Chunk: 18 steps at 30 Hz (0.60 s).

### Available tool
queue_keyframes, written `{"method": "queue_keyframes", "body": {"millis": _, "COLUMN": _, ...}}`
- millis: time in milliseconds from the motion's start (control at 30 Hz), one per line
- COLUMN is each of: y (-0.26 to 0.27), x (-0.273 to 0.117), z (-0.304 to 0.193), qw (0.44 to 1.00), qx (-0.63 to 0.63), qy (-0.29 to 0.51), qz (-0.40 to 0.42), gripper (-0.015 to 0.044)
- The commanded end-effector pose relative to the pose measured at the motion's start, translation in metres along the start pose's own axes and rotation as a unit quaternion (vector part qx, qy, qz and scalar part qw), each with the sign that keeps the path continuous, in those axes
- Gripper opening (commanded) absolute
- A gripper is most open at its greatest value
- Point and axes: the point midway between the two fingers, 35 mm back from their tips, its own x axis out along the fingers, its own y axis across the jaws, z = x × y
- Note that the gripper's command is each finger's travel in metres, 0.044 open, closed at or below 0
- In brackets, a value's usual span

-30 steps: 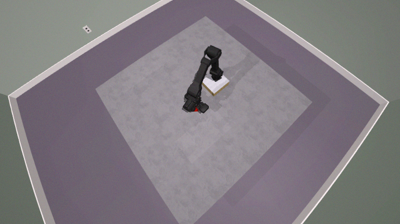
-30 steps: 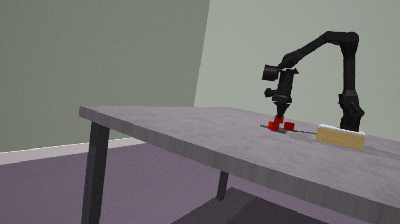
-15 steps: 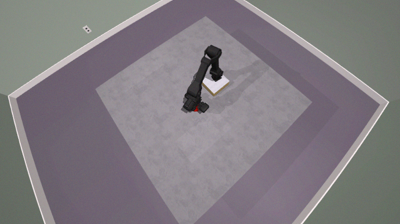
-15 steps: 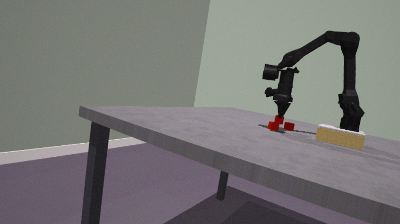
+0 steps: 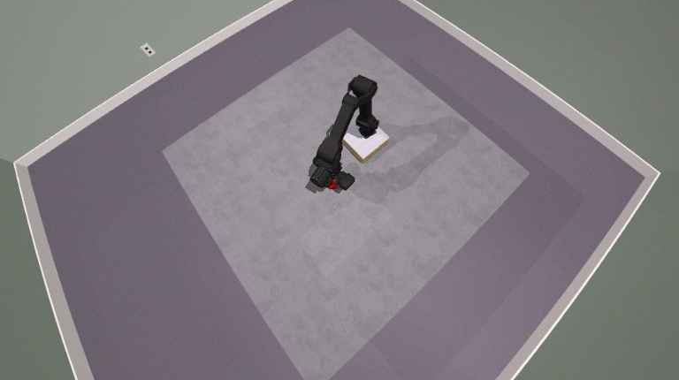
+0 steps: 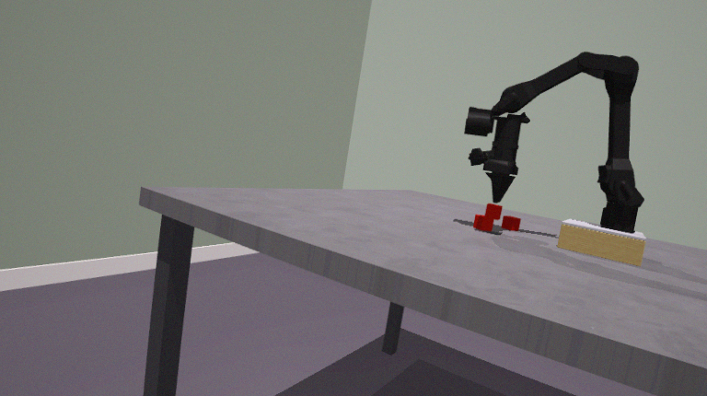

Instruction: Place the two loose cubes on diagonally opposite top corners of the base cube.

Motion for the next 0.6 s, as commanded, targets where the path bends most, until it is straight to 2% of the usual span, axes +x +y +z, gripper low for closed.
{"method": "queue_keyframes", "body": {"millis": 0, "y": 0.001, "x": -0.008, "z": 0.003, "qw": 1.0, "qx": 0.001, "qy": -0.008, "qz": 0.002, "gripper": 0.0205}}
{"method": "queue_keyframes", "body": {"millis": 367, "y": 0.001, "x": -0.011, "z": 0.003, "qw": 1.0, "qx": 0.001, "qy": -0.008, "qz": 0.002, "gripper": 0.0205}}
{"method": "queue_keyframes", "body": {"millis": 433, "y": -0.005, "x": -0.01, "z": 0.001, "qw": 1.0, "qx": 0.01, "qy": -0.004, "qz": 0.001, "gripper": 0.0258}}
{"method": "queue_keyframes", "body": {"millis": 567, "y": -0.035, "x": -0.022, "z": -0.003, "qw": 0.998, "qx": 0.068, "qy": -0.005, "qz": 0.0, "gripper": 0.0265}}
